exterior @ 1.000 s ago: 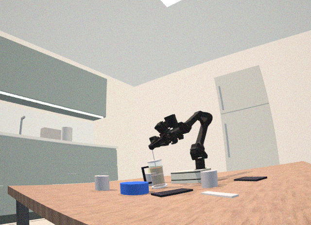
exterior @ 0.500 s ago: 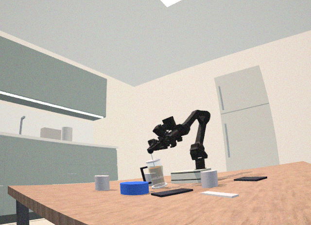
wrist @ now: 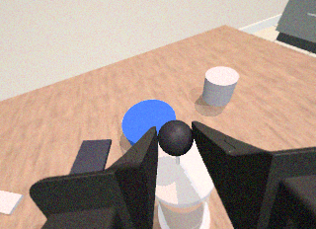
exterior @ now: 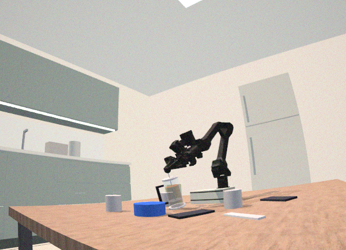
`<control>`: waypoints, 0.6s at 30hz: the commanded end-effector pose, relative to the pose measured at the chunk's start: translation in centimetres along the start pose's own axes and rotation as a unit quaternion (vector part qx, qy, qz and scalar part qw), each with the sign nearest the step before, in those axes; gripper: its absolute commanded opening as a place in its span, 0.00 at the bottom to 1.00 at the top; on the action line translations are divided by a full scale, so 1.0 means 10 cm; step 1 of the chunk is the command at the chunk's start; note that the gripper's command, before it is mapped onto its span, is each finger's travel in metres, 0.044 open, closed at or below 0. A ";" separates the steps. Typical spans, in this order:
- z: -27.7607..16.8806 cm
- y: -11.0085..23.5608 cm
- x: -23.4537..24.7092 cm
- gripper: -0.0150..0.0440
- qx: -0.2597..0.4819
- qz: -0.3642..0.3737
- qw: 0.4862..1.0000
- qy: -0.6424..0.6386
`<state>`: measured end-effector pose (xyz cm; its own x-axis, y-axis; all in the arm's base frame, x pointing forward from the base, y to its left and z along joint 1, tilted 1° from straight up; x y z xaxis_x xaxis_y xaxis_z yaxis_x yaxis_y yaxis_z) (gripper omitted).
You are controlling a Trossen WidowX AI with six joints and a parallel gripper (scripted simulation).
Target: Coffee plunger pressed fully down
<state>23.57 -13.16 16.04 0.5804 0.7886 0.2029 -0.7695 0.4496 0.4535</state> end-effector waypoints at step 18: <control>-0.06 -0.07 -0.01 0.45 0.022 -0.005 1.000 0.004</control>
<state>23.82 -13.31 15.75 0.5836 0.7869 0.2004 -0.7623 0.4458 0.4691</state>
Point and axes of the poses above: the point midway between the two fingers, 35 mm back from their tips, its own y axis back along the fingers, its own x axis across the jaws, z = x × y, the point moved 7 cm from there along y, back along the fingers, and after that the axes turned 14 degrees about -y, right-handed, at the moved point
